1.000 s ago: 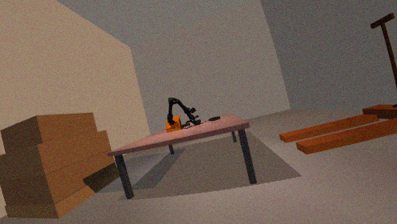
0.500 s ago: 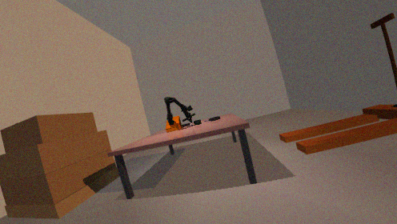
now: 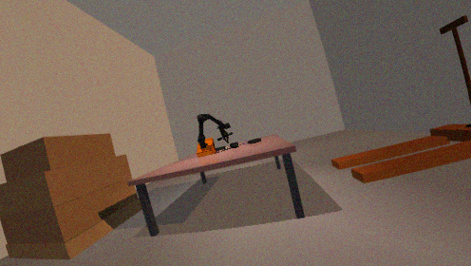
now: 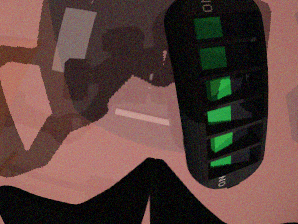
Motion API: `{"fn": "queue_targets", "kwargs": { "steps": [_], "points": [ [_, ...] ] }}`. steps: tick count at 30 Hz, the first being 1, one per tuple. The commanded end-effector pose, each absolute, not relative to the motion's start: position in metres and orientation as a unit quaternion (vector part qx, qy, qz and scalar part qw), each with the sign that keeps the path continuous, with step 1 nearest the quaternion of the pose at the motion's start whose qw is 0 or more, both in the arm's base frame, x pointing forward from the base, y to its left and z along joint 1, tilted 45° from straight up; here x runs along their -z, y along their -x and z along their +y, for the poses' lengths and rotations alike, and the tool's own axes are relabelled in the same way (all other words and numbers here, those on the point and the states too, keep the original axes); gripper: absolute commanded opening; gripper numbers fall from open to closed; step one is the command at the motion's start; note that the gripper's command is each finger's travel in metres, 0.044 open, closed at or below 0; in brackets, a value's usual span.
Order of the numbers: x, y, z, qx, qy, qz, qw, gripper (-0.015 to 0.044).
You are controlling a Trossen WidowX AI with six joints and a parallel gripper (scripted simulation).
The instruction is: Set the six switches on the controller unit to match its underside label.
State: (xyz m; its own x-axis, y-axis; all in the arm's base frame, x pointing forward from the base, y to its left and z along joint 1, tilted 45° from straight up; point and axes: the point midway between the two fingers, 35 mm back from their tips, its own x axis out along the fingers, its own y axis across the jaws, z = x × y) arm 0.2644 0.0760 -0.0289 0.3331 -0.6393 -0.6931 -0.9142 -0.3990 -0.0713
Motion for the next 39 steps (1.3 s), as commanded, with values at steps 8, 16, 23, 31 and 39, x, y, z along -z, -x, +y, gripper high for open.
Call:
{"fn": "queue_targets", "kwargs": {
  "steps": [8, 16, 23, 31, 39],
  "points": [
    [0.054, -0.311, 0.125, -0.354, 0.749, 0.539, 0.151, 0.0000],
    [0.081, -0.331, 0.150, -0.394, 0.716, 0.570, 0.085, 0.0000],
    [0.106, -0.337, 0.162, -0.424, 0.681, 0.596, 0.028, 0.0000],
    [0.113, -0.337, 0.162, -0.430, 0.673, 0.602, 0.016, 0.0000],
    [0.123, -0.340, 0.153, -0.429, 0.673, 0.603, 0.018, 0.0000]
  ]
}}
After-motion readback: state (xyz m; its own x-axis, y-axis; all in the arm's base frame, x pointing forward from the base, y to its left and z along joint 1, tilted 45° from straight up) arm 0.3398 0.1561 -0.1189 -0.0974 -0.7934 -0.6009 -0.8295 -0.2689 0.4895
